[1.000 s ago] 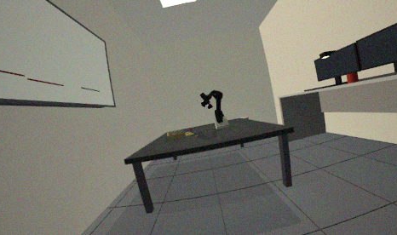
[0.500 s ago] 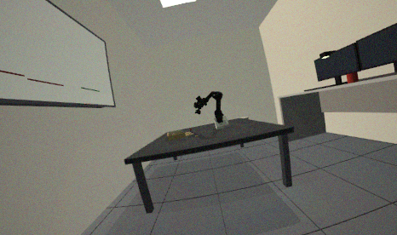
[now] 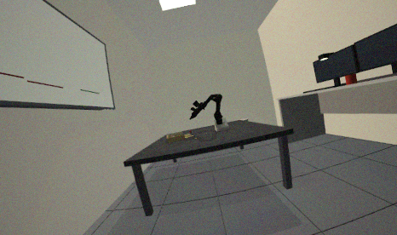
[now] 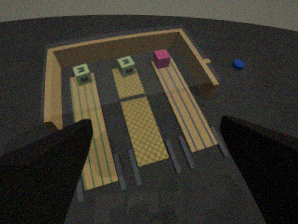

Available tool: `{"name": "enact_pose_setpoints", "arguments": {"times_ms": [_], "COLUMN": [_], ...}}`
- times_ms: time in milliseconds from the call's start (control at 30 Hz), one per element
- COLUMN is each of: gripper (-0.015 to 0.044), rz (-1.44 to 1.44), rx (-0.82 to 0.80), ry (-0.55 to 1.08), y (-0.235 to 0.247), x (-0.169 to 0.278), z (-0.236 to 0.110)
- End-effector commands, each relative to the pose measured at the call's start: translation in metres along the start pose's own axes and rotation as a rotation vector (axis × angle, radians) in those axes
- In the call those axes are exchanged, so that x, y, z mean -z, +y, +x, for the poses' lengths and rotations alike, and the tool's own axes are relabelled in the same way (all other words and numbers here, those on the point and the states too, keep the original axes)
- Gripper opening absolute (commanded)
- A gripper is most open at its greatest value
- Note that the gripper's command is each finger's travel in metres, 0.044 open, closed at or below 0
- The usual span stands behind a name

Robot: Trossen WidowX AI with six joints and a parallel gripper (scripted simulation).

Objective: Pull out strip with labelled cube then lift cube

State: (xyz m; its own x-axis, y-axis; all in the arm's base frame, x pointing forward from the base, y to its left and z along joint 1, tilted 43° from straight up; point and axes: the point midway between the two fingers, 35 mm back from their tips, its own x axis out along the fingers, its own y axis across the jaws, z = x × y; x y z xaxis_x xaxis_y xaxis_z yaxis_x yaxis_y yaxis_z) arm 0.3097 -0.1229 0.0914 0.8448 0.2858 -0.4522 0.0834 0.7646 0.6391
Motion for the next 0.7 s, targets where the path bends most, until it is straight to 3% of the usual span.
{"name": "enact_pose_setpoints", "arguments": {"times_ms": [0,167,267,667], "gripper": [0.04,0.04,0.0321,0.0006], "rz": [0.023,0.023,0.01,-0.167], "rx": [-0.034,-0.034,-0.035,-0.113], "ry": [-0.001,-0.001,0.068,0.689], "y": [0.007,0.007,0.009,0.053], "x": [0.0,0.0,0.0,0.037], "z": [0.0,0.0,0.012,0.086]}}
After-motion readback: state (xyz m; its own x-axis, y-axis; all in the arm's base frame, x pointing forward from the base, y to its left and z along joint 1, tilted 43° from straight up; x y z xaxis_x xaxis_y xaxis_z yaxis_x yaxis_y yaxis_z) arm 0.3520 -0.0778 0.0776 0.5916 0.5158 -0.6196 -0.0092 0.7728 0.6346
